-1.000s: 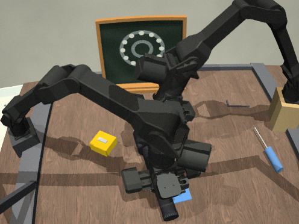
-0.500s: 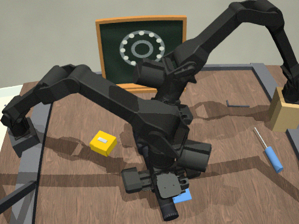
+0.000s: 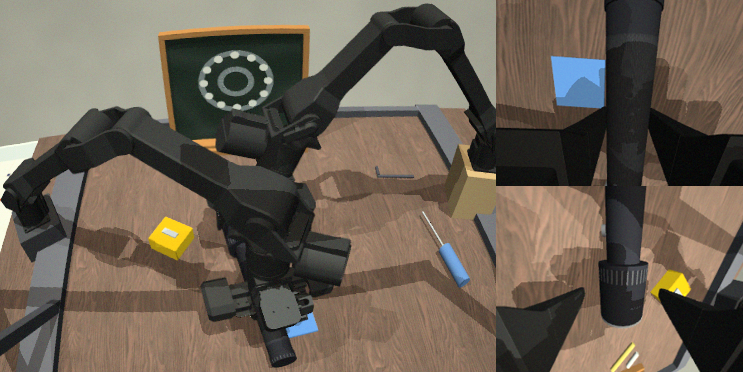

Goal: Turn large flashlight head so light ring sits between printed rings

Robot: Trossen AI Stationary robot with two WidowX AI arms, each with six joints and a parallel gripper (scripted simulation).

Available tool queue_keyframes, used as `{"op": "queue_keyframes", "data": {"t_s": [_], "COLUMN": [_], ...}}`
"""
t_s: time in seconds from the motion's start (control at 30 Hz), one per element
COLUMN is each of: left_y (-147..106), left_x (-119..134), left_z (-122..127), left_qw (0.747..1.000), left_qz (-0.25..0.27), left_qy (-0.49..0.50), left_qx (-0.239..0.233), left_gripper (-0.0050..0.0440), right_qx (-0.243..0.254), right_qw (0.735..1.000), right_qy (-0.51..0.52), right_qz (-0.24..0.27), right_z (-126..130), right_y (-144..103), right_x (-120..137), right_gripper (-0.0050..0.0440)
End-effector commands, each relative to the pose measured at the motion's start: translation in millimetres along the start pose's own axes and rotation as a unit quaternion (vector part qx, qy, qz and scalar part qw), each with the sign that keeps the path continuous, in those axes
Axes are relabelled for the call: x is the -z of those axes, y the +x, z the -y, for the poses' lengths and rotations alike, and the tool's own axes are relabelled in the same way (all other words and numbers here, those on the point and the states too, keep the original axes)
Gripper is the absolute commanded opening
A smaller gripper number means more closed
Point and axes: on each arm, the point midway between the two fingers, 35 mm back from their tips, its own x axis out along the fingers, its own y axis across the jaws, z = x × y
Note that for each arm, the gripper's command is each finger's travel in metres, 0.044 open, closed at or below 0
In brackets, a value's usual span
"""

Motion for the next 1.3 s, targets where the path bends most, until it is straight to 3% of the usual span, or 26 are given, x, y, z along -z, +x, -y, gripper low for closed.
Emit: {"op": "queue_keyframes", "data": {"t_s": [0.0, 0.43, 0.47, 0.87, 1.27], "left_y": [-13.4, -13.4, -13.4, -13.4, -13.4], "left_x": [-3.4, -3.4, -3.4, -3.4, -3.4], "left_z": [-3.6, -3.6, -3.6, -3.6, -3.6], "left_qw": [1.0, 1.0, 1.0, 1.0, 1.0], "left_qz": [0.011, 0.011, 0.011, 0.011, 0.011], "left_qy": [0.0, 0.0, 0.0, 0.0, 0.0], "left_qx": [-0.012, -0.012, -0.012, -0.012, -0.012], "left_gripper": [0.013, 0.013, 0.013, 0.013, 0.013], "right_qx": [0.012, 0.011, 0.011, 0.011, -0.062], "right_qw": [1.0, 1.0, 1.0, 1.0, 0.998], "right_qy": [-0.001, 0.0, 0.0, 0.0, 0.001], "right_qz": [-0.002, -0.002, -0.002, -0.002, -0.003], "right_z": [8.9, 8.9, 8.9, 8.9, 14.6], "right_y": [1.9, 12.3, 12.3, 12.3, 10.8], "right_x": [0.6, 0.7, 0.8, 0.8, 1.1], "right_gripper": [0.044, 0.044, 0.0226, 0.0226, 0.0226]}}
